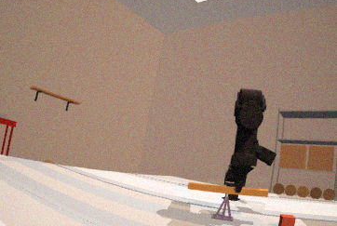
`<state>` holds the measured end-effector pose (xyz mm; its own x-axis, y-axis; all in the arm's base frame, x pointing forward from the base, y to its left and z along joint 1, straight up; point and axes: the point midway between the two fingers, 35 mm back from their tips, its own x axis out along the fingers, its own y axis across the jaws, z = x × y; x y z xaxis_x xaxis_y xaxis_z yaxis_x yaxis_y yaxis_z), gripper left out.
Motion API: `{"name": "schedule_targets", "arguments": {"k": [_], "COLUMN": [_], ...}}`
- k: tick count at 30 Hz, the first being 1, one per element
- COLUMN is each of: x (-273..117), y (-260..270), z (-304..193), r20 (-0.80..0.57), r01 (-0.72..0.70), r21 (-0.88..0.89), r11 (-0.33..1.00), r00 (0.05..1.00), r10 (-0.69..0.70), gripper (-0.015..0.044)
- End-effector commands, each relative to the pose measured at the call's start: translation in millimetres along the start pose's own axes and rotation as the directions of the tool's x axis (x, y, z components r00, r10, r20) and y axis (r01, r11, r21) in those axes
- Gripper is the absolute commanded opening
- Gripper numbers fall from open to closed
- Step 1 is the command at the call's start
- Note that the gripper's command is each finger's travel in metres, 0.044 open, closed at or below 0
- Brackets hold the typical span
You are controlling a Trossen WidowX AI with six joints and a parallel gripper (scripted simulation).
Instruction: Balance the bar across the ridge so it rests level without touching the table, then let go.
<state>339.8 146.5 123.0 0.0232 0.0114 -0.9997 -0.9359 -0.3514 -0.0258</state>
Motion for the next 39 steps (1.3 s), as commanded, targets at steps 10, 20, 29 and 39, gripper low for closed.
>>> {"name": "schedule_targets", "arguments": {"k": [10,20,29,39], "x": [0.9,1.6,2.4,3.2], "y": [-0.5,-0.5,-0.5,-0.5], "z": [-0.1,-0.1,-0.2,-0.2], "r20": [-0.001,-0.001,-0.001,-0.001], "r01": [0.003,0.003,0.003,0.003], "r21": [-0.005,-0.005,-0.005,-0.005], "r11": [1.0,1.0,1.0,1.0], "r00": [1.0,1.0,1.0,1.0], "r10": [-0.003,-0.003,-0.003,-0.003], "gripper": [0.0,0.0,0.0,0.0]}}
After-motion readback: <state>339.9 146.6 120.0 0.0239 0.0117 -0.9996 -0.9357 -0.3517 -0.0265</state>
